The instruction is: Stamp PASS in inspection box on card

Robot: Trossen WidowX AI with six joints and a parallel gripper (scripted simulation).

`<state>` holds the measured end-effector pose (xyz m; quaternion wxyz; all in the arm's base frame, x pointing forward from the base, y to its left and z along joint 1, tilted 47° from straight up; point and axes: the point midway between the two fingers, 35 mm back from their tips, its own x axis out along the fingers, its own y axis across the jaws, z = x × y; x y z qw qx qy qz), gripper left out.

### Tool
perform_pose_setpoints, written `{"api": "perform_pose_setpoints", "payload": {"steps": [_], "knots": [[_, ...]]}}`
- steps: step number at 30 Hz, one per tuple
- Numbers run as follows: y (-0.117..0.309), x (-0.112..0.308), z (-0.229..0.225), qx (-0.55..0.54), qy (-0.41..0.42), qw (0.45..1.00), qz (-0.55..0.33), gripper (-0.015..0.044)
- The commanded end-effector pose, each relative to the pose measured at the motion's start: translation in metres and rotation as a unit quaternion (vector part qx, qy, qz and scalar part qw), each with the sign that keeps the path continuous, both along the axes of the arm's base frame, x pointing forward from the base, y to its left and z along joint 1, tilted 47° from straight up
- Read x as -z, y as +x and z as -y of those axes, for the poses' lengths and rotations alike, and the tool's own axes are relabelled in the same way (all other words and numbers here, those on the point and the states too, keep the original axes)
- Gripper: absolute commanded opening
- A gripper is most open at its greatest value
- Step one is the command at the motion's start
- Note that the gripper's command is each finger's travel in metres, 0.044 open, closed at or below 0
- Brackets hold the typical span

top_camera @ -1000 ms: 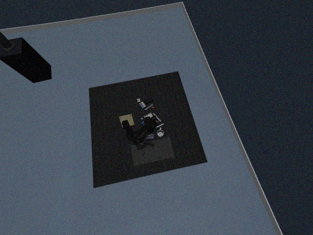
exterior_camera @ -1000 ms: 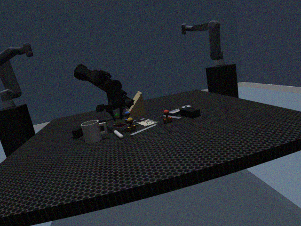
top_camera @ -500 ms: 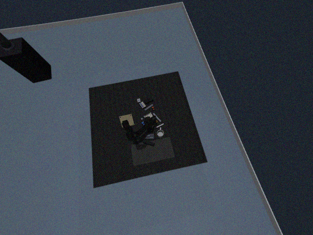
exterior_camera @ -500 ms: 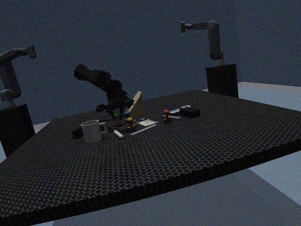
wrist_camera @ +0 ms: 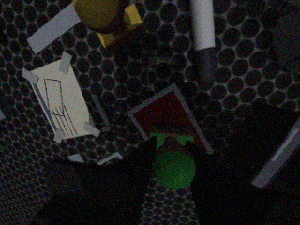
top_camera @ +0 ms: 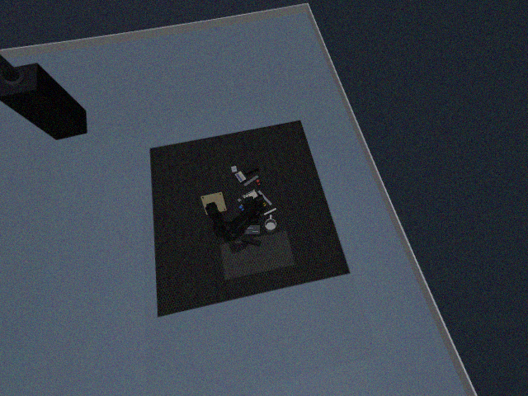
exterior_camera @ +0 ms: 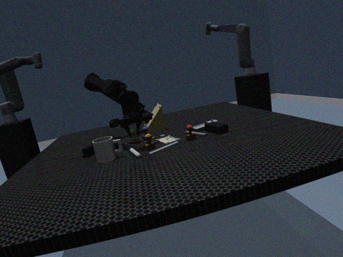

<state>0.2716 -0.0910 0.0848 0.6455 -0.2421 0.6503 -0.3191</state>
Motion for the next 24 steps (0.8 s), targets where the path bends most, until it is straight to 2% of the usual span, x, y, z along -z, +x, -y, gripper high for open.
{"api": "perform_pose_setpoints", "payload": {"steps": [1, 24], "knots": [[0.000, -0.001, 0.002, 0.003, -0.002, 1.000, 0.000, 0.0000], [0.001, -0.011, -0.010, 0.002, -0.001, 1.000, -0.001, 0.0000]]}}
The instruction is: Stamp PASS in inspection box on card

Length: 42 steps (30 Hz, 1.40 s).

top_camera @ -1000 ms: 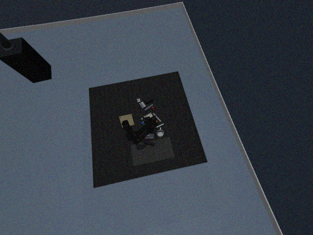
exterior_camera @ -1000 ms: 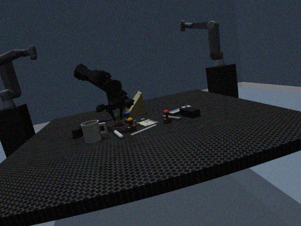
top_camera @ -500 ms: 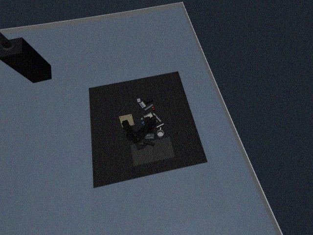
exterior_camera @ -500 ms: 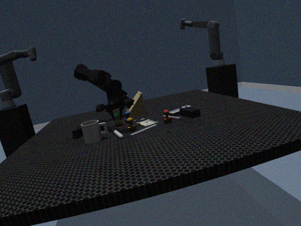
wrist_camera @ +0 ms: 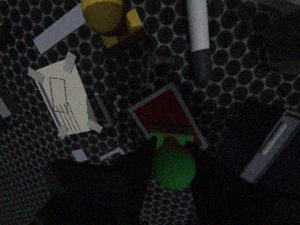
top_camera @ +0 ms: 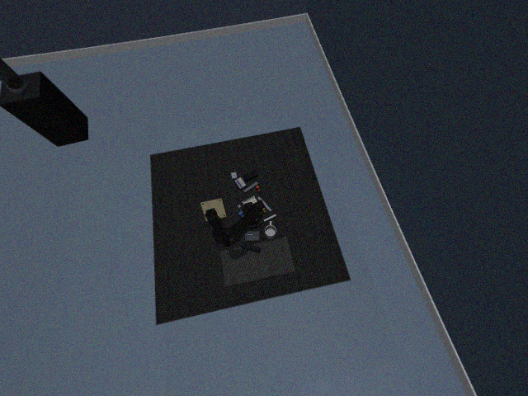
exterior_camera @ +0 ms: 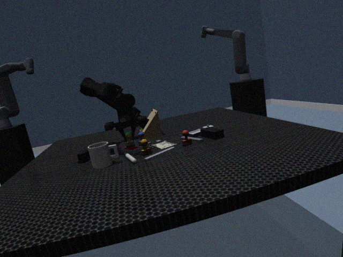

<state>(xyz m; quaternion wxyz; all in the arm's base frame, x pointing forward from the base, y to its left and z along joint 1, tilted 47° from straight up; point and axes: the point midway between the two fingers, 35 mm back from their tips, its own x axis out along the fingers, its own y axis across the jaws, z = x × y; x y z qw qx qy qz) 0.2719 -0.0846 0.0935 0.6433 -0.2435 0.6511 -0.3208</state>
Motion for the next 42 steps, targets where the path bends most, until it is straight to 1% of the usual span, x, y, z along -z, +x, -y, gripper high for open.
{"api": "perform_pose_setpoints", "payload": {"steps": [1, 27, 34, 42], "knots": [[0.001, -0.004, -0.005, 0.001, 0.001, 1.000, 0.001, 0.0000], [0.003, -0.031, -0.034, 0.000, 0.001, 1.000, -0.001, 0.0000], [0.013, -0.017, -0.048, -0.075, 0.010, 0.994, -0.078, 0.0000], [0.023, 0.002, -0.067, -0.169, 0.019, 0.970, -0.175, 0.0000]]}}
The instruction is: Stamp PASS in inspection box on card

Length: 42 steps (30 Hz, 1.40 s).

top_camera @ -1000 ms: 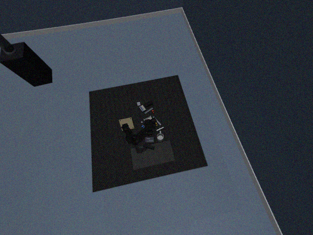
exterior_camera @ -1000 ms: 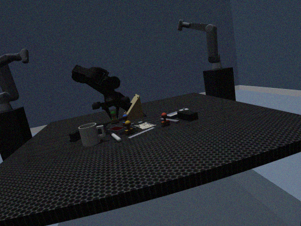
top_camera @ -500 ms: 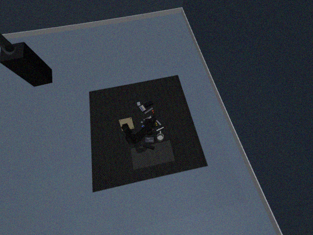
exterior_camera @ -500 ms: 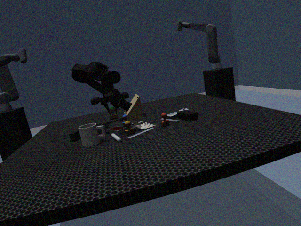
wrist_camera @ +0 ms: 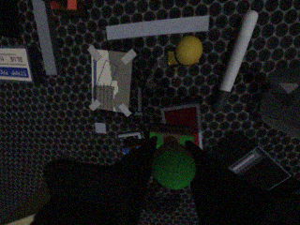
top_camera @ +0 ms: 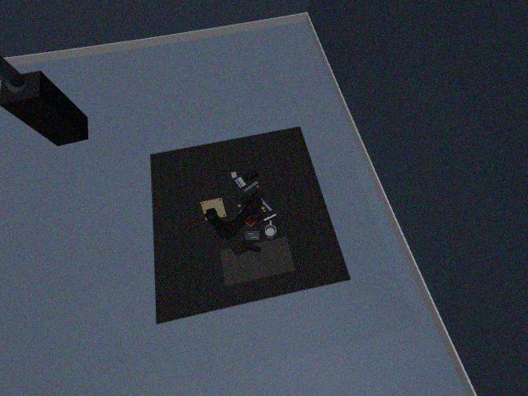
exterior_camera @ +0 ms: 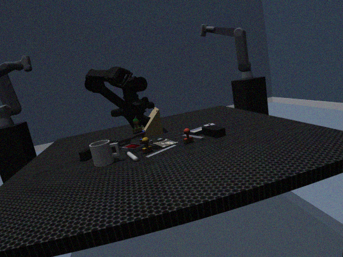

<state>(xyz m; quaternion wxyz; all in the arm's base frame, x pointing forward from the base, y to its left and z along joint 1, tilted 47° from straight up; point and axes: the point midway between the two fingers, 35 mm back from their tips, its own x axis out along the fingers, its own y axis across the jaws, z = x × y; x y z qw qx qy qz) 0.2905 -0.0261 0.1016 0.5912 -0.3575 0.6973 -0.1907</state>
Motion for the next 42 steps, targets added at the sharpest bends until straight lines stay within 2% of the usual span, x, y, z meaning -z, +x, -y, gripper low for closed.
{"api": "perform_pose_setpoints", "payload": {"steps": [1, 15, 29, 42], "knots": [[0.005, 0.012, -0.011, -0.052, 0.006, 0.997, -0.057, 0.0000], [0.017, 0.048, -0.045, -0.214, 0.019, 0.950, -0.224, 0.0000], [0.020, 0.086, -0.078, -0.362, 0.027, 0.852, -0.378, 0.0000], [0.021, 0.092, -0.076, -0.368, 0.027, 0.846, -0.385, 0.0000]]}}
